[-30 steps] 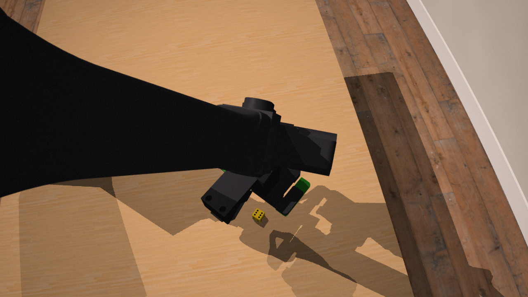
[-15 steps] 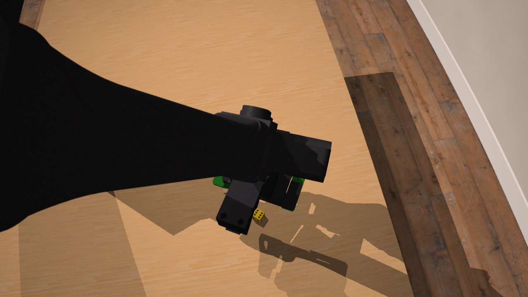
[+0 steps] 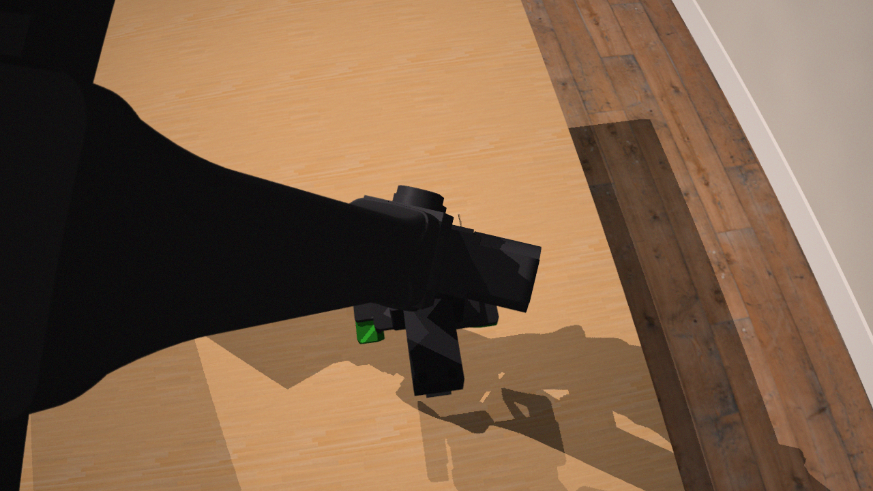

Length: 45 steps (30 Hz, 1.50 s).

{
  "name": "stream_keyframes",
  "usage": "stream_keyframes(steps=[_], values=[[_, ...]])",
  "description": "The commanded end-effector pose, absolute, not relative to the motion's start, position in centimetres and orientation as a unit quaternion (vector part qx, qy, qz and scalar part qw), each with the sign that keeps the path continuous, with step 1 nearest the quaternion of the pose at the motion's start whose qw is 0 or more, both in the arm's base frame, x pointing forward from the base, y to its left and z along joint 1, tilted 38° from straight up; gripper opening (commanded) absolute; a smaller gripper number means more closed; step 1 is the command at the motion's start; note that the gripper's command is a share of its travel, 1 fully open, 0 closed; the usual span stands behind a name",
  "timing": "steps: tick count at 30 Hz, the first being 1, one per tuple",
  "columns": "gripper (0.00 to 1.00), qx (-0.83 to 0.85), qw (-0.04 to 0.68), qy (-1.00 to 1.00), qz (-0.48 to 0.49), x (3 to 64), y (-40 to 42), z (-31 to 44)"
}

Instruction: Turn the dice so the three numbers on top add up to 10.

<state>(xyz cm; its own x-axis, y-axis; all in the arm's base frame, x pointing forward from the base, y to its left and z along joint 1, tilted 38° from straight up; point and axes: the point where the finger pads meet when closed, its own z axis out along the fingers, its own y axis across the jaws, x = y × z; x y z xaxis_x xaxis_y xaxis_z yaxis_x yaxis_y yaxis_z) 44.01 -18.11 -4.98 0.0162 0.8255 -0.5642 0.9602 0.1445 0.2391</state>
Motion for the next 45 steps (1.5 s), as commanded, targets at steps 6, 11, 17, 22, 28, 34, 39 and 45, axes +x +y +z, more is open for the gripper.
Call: stream_keyframes(steps=[6,11,17,22,28,34,39,45], values=[[1.0,0.531,0.295,0.78,-0.153,45.0,-19.1,-4.9],[1.0,0.459,0.283,0.825,-0.172,45.3,-18.2,-5.4],[1.0,0.364,0.261,0.87,-0.203,45.2,-18.8,-5.7],[1.0,0.319,0.248,0.888,-0.219,45.0,-19.6,-6.0],[1.0,0.292,0.243,0.897,-0.225,44.9,-19.4,-5.9],[0.34,0.292,0.243,0.897,-0.225,45.0,-19.4,-5.9],[0.34,0.292,0.243,0.897,-0.225,45.0,-19.4,-5.9],[0.34,0.292,0.243,0.897,-0.225,45.0,-19.4,-5.9]])
